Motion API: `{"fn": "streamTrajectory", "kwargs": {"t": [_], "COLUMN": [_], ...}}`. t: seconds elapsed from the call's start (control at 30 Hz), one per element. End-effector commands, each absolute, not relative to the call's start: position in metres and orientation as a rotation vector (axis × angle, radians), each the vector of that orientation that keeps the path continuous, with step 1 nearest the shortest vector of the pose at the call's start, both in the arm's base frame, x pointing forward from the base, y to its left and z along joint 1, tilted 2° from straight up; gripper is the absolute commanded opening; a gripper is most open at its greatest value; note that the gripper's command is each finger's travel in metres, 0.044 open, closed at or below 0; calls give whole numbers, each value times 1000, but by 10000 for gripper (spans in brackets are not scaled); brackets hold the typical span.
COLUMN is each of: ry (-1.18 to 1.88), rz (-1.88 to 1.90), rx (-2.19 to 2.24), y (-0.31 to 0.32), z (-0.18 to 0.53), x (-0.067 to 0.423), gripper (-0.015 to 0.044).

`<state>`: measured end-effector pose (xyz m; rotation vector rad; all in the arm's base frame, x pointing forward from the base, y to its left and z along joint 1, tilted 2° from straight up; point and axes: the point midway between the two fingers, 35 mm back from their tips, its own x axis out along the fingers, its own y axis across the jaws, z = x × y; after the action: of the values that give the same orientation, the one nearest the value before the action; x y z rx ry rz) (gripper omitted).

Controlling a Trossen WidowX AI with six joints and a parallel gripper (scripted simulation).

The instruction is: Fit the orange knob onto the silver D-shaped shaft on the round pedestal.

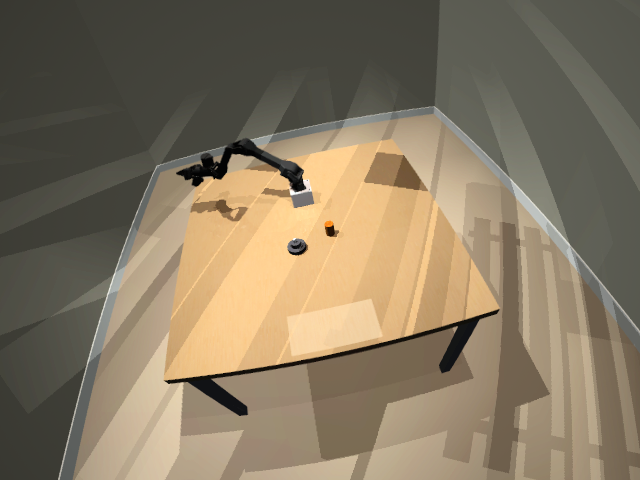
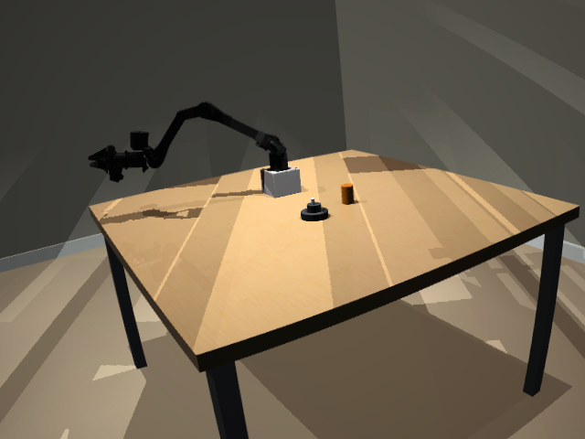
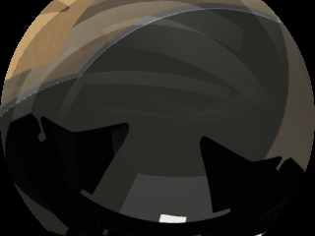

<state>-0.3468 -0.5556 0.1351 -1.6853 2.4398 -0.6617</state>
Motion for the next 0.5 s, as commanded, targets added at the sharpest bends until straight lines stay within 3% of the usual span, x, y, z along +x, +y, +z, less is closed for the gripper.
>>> {"fn": "streamTrajectory", "kwargs": {"t": [0.0,0.1,0.47], "ry": [2440,2357,1838], "rz": [-662,-675,-666], "rx": [-1685,-1690,-1635], "y": [-556,-570,-630], "z": [135,133,117], "x": [-347,-322,-138], "gripper": [426,440,440]}}
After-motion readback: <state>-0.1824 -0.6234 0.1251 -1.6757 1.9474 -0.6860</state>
